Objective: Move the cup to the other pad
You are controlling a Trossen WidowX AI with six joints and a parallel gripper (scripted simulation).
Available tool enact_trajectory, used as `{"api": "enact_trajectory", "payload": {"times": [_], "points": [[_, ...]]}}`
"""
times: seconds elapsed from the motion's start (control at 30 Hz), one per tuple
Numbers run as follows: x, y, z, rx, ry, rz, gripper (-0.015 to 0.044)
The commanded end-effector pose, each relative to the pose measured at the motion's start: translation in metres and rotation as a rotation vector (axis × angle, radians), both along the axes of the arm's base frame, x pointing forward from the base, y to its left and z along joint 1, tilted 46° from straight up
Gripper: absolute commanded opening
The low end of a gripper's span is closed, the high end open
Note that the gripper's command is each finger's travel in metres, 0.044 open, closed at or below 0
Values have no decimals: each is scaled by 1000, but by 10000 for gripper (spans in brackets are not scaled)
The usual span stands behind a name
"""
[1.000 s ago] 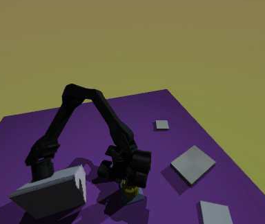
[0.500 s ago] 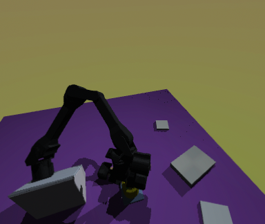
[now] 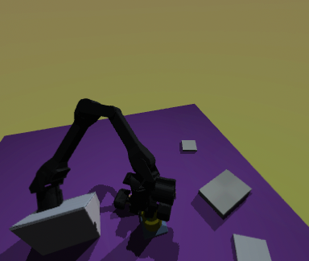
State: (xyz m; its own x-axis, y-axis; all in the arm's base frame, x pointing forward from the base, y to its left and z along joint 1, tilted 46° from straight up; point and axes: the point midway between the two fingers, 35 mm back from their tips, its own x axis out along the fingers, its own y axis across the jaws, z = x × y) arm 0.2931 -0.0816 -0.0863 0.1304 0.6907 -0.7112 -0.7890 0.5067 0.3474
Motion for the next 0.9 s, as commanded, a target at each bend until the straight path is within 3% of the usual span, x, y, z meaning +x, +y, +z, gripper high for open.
{"api": "enact_trajectory", "payload": {"times": [0.0,0.1,0.87], "points": [[0,0,0,0,-1,1,27],[0,0,0,0,-1,1,0],[-7,-39,38,7,3,-16,0]]}}
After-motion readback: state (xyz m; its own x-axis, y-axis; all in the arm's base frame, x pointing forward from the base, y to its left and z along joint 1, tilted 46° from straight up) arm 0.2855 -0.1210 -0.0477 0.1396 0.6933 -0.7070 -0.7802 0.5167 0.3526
